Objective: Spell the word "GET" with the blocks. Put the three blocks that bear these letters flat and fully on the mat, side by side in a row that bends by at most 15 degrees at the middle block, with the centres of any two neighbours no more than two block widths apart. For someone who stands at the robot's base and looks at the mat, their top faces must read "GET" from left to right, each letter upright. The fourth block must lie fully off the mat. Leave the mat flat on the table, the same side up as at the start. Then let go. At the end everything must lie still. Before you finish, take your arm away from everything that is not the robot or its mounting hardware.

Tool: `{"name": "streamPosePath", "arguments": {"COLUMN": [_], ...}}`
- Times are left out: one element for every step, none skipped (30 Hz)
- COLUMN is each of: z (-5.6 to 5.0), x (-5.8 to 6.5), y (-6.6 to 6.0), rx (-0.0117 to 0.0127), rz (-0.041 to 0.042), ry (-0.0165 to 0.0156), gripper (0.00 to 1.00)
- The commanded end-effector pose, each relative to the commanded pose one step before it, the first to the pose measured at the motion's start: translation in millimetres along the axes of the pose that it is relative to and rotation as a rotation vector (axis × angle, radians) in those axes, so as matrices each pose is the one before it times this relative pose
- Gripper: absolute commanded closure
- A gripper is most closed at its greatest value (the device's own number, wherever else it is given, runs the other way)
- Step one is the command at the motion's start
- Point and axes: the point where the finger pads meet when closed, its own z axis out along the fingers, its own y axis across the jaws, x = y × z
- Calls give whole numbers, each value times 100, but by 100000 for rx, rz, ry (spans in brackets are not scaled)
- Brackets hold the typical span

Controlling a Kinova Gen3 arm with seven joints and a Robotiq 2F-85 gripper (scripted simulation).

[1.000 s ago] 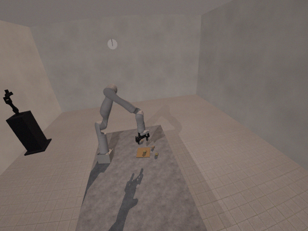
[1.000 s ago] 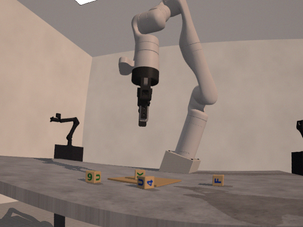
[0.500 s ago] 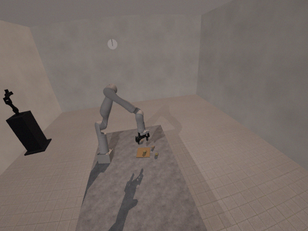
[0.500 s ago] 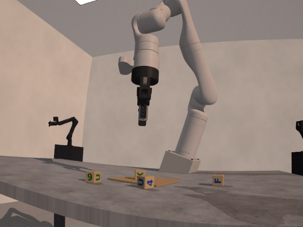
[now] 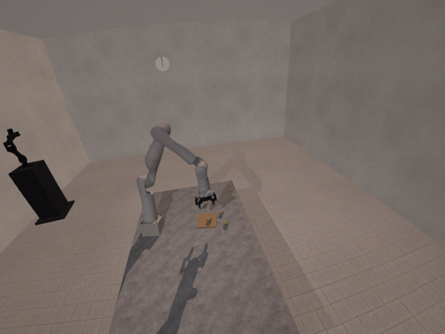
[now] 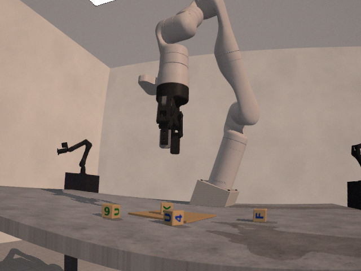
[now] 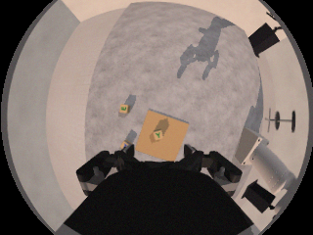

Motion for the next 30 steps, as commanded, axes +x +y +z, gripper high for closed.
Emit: {"name": "streamPosePath", "arguments": {"z": [431,151,155,158,160,161,161,160,159,156,153,0,0,149,144,139,133,127,120,113,106,99,92,85,78,71,64,57,0,0], "x": [-317,-36,-33,-29,-24,-19,-14,-9,-4,1,5,0,0,9,12,15,16,18,18,18,17,16,15,13,11,9,8,6,0,0], "y": [2,19,19,19,17,16,13,10,6,2,-3,0,0,-8,-14,-19,-24,-30,-34,-39,-42,-45,-47,-48,-49,-48,-47,-45,0,0], "rx": [-626,-88,-87,-83,-77,-68,-57,-43,-27,-8,11,0,0,32,54,75,96,116,134,150,163,174,181,185,186,184,179,171,0,0], "rz": [6811,4095,4276,4439,4583,4707,4810,4891,4950,4986,4999,0,0,4989,4955,4899,4820,4719,4596,4454,4292,4113,3916,3705,3481,3244,2999,2746,0,0], "ry": [-99,-142,-130,-116,-101,-84,-67,-50,-34,-18,-4,0,0,8,17,25,30,33,34,32,29,25,20,15,9,4,-1,-6,0,0], "gripper": [0,0,0,0,0,0,0,0,0,0,0,0,0,0,0,0,0,0,0,0,0,0,0,0,0,0,0,0,0,0]}}
